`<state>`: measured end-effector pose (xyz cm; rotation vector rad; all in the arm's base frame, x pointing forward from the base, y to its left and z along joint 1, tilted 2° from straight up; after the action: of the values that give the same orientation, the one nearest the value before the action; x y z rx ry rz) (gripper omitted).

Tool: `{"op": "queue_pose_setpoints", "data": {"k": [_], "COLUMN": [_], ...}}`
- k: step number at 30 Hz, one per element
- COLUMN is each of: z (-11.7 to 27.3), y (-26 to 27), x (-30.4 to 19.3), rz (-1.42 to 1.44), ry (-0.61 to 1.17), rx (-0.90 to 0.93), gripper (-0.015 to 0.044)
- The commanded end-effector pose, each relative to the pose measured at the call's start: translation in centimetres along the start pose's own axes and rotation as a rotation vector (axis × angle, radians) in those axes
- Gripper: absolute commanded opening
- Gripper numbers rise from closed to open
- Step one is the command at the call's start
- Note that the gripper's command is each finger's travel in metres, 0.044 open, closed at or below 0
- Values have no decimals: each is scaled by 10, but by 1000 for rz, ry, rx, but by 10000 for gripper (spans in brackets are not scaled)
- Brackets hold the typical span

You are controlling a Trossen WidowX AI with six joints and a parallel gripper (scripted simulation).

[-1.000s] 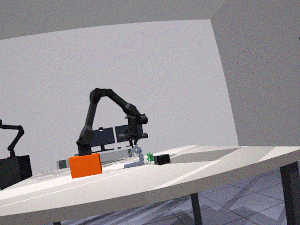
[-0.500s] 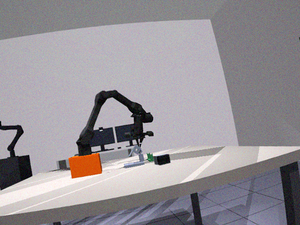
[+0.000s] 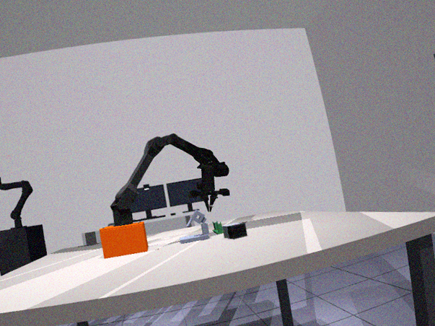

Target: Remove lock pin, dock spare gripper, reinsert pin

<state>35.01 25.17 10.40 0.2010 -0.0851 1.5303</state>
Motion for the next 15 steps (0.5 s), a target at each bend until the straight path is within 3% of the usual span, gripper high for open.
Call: {"op": "queue_pose_setpoints", "data": {"k": [1, 15], "z": [2, -13], "y": [-7, -10], "x": [6, 5], "rz": [-3, -2], "ry": [-4, -2], "rx": [-5, -3], "gripper": [0, 0]}}
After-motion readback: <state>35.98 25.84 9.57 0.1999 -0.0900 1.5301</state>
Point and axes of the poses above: the point midway between the two fingers, 35 mm back from their tips, its own z axis back along the fingers, its own y axis across the jaws, x = y × z, the point moved 6 cm from there along z, back along the fingers, and after that the axes turned 8 degrees about -z, right-handed, at the moved point
